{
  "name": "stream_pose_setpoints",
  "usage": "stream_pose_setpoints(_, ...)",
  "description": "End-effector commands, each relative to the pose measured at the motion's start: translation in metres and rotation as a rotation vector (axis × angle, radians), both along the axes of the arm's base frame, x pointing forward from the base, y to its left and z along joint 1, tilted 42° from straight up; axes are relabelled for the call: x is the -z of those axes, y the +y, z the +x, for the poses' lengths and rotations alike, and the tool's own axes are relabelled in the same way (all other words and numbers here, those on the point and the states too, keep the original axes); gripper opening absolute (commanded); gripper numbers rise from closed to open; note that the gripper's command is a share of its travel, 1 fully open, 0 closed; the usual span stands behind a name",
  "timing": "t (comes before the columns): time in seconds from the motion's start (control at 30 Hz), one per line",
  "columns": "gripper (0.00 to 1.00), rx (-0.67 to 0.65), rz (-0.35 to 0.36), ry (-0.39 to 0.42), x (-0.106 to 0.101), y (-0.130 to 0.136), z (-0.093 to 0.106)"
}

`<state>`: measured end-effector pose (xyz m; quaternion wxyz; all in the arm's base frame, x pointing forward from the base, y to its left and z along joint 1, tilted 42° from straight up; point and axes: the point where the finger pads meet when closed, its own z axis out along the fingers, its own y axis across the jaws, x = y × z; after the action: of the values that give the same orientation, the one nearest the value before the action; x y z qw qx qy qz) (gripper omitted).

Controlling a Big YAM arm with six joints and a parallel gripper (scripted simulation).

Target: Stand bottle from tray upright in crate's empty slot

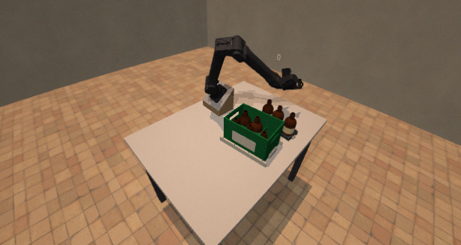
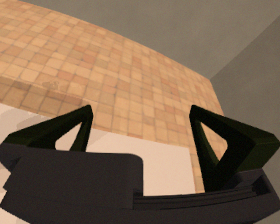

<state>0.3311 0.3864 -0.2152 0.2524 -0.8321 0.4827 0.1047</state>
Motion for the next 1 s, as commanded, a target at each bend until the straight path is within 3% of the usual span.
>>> stream_pose_setpoints(0.0,1.00,-0.004,0.007,-0.007,-0.003,0.004,0.002)
stream_pose_setpoints(0.53,1.00,-0.004,0.007,-0.007,-0.003,0.004,0.002)
stream_pose_setpoints(0.57,1.00,-0.025,0.062,-0.062,-0.026,0.036,0.019)
stream_pose_setpoints(0.7,1.00,0.032,0.056,-0.052,-0.026,0.021,0.035)
stream_pose_setpoints(0.8,1.00,0.066,0.061,-0.054,-0.038,0.020,0.046)
stream_pose_setpoints(0.97,1.00,0.191,0.107,-0.077,-0.080,0.014,0.087)
